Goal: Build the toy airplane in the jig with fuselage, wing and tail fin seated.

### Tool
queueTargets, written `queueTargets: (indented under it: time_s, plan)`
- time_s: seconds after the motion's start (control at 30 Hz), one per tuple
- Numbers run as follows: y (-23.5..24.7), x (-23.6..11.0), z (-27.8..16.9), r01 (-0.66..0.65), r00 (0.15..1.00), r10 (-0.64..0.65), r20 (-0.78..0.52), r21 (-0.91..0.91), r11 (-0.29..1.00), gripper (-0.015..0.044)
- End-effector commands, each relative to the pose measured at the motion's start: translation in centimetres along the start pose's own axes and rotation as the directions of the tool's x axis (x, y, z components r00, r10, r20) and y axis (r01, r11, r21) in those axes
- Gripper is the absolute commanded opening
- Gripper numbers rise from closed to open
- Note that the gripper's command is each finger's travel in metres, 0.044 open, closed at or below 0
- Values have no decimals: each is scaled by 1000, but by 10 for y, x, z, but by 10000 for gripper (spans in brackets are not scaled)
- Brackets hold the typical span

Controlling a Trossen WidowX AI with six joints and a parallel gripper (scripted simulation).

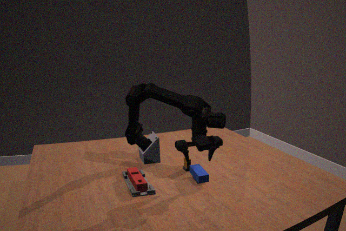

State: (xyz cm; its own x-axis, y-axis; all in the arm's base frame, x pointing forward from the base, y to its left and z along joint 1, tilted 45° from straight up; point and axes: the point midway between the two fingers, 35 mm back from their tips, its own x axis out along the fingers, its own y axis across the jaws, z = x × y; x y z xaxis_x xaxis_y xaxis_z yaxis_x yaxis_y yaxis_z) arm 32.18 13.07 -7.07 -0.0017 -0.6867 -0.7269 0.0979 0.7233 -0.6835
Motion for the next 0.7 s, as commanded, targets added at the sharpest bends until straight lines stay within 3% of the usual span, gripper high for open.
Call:
queueTargets:
  time_s: [0.0,0.67]
  plan:
    - [1,6,-1,5,1000,-5,8,-10,1000,440]
    - [1,41,0,6,1000,-6,8,-10,1000,440]
